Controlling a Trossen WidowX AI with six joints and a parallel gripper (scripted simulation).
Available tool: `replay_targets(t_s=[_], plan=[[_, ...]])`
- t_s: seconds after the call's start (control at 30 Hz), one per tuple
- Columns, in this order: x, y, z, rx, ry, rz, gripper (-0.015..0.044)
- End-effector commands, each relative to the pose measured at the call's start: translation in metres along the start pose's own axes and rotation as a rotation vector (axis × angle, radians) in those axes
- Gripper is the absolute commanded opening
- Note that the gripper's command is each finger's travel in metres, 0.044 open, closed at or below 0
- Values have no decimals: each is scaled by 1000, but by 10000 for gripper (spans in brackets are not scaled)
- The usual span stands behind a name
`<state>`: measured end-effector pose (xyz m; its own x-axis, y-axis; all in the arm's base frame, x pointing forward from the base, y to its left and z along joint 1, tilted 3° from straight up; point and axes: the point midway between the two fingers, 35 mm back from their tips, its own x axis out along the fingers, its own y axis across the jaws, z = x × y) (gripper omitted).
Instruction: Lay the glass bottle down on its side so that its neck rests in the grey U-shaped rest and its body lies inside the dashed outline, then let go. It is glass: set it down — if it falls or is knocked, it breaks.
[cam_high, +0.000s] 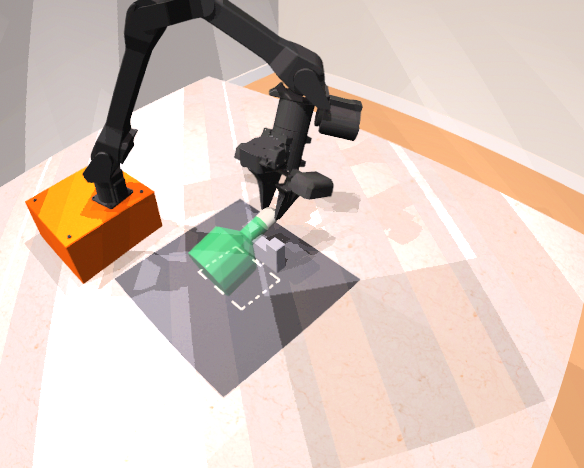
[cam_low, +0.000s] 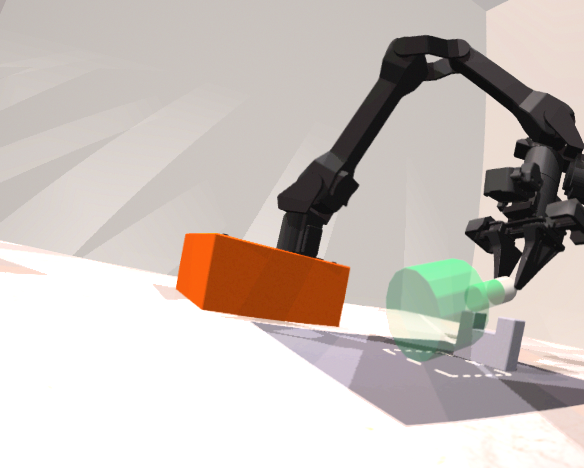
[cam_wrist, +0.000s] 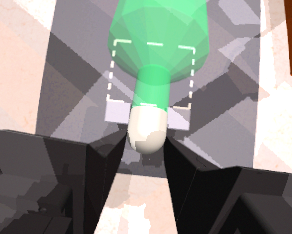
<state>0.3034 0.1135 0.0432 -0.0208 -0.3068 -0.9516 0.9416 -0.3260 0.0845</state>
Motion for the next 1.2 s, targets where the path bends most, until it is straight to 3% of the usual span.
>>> replay_targets(t_s=[0.0,1.17], plan=[[5,0,-4,2,-1,-2,126],[18,-3,-21,-8,9,13,126]])
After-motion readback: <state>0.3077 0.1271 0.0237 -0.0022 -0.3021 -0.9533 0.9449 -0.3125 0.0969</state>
